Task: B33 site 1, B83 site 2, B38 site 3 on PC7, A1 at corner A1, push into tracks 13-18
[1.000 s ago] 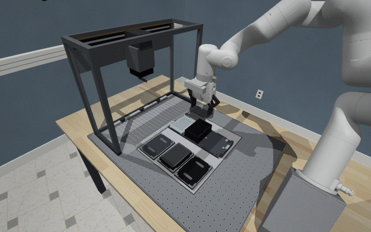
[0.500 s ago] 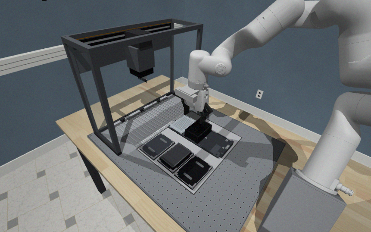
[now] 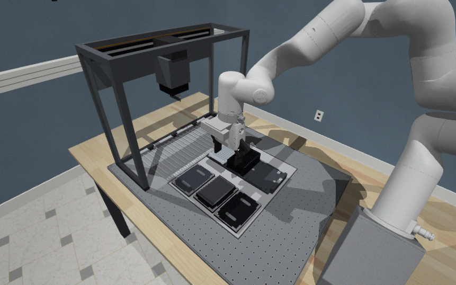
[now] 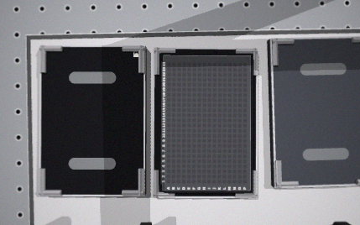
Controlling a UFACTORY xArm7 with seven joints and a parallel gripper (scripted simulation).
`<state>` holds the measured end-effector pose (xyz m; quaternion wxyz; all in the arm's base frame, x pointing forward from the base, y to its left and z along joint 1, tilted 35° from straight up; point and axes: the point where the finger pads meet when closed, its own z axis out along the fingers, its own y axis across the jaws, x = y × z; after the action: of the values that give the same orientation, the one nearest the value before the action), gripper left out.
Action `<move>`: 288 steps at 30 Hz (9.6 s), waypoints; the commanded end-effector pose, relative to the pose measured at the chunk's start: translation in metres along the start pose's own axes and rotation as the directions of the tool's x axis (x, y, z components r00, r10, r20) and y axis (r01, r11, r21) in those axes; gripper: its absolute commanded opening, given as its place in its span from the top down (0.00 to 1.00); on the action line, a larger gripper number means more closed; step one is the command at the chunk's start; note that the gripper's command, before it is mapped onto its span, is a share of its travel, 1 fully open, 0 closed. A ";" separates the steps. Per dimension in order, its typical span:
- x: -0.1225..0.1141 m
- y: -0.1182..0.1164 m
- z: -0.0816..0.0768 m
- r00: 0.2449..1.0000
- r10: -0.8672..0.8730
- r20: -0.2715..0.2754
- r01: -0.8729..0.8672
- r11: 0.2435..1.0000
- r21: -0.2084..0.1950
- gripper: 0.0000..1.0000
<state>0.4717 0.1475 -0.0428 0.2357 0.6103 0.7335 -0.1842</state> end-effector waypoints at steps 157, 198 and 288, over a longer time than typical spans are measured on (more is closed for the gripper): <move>0.061 -0.004 0.118 1.000 0.003 -0.002 -0.003 1.000 -0.004 1.00; 0.061 -0.004 0.119 1.000 0.003 -0.002 -0.003 1.000 -0.004 1.00; 0.061 -0.004 0.033 1.000 0.003 -0.002 -0.003 1.000 -0.004 1.00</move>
<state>0.4623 0.1740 -0.1077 0.2362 0.6112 0.7326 -0.1840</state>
